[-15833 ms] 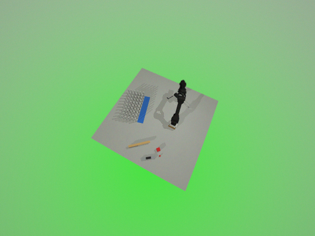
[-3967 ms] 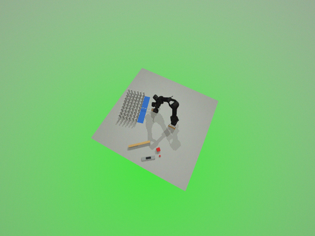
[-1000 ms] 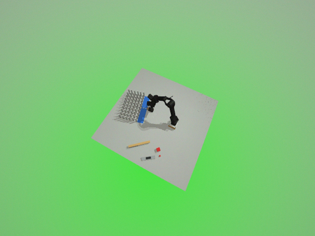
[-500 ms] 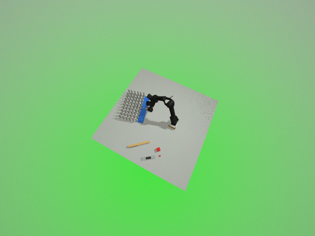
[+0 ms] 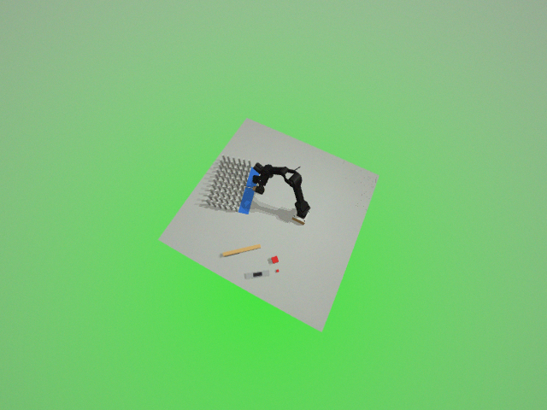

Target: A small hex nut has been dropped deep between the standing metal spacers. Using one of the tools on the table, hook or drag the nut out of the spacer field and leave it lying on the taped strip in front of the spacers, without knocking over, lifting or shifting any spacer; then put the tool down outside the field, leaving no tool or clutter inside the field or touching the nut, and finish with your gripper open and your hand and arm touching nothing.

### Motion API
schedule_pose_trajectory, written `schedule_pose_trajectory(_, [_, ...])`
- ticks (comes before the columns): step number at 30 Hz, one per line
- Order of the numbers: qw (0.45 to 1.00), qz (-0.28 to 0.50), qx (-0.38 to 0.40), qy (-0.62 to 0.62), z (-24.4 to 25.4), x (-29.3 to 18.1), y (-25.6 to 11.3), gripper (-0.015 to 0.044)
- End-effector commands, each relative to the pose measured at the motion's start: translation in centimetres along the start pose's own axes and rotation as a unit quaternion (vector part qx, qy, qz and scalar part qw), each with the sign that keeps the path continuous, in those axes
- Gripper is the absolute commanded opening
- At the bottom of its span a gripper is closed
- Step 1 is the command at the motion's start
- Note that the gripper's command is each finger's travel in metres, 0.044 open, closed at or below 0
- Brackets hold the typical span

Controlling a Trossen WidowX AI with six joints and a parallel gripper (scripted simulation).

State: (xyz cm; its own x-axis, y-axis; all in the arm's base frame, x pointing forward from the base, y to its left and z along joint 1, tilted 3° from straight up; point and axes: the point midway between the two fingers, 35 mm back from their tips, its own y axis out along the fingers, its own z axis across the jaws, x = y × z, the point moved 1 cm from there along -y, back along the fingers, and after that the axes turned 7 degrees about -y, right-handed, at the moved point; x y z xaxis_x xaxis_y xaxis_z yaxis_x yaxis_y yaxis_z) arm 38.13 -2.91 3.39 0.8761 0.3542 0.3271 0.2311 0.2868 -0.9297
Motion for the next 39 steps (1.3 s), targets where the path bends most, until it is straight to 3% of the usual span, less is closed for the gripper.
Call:
schedule_pose_trajectory(1, [1.000, -0.003, -0.002, 0.001, -0.1, 0.5, -0.1, 0.0000])
schedule_pose_trajectory(39, [1.000, -0.004, -0.003, 0.001, -0.6, 1.6, 1.4, 0.0000])
